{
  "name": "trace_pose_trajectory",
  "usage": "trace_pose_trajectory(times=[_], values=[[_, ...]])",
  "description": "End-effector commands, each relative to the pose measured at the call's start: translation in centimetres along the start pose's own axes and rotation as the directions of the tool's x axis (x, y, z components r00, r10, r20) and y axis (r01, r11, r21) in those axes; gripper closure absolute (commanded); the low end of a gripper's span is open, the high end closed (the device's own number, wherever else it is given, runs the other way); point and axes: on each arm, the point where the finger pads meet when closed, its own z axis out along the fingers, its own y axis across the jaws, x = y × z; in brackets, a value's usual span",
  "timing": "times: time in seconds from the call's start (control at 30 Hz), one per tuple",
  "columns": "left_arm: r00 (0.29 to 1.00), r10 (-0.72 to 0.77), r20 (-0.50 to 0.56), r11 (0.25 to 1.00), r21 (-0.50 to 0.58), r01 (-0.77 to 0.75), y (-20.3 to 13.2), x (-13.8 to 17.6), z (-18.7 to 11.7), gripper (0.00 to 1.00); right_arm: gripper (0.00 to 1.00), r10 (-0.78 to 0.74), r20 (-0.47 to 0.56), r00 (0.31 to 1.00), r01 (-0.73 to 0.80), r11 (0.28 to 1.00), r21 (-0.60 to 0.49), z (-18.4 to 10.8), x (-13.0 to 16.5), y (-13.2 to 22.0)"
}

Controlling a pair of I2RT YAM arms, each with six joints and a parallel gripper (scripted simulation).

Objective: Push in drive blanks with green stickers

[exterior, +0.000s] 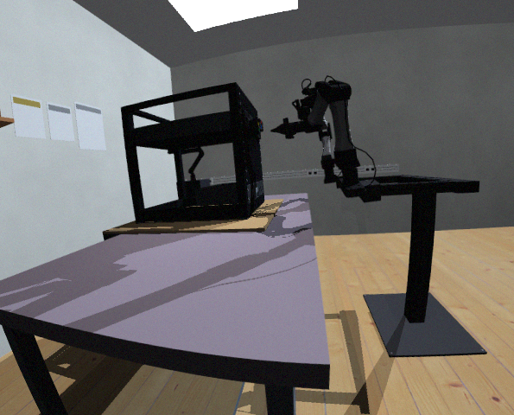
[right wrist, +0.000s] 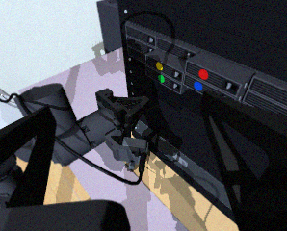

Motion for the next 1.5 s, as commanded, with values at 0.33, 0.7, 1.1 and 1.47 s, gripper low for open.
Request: trace_pose_trajectory(times=[0.33, 0.7, 1.1, 1.47], values=[[0.998, -0.063, -0.012, 0.996, -0.057, 0.062, 3.0, 1.1, 0.2, 1.00, 0.00, -0.004, -0.014, 1.000, 0.005, 0.999, 0.047, 1.0, -0.4, -1.1], [0.999, -0.042, -0.007, 0.998, -0.043, 0.041, 2.4, 0.6, 3.2, 1.00, 0.00, 0.000, -0.009, 1.000, 0.000, 0.999, 0.053, 1.2, -0.8, -1.2], [0.999, -0.037, -0.007, 0.999, -0.040, 0.037, 2.0, 0.2, 4.7, 1.00, 0.00, 0.002, 0.007, 1.000, -0.002, 0.996, 0.089, 1.2, -1.2, -1.9], [0.999, -0.037, -0.007, 0.998, -0.041, 0.037, 1.9, 0.1, 6.2, 1.00, 0.00, 0.001, 0.001, 1.000, -0.001, 0.996, 0.093, 1.2, -1.1, -1.9]])
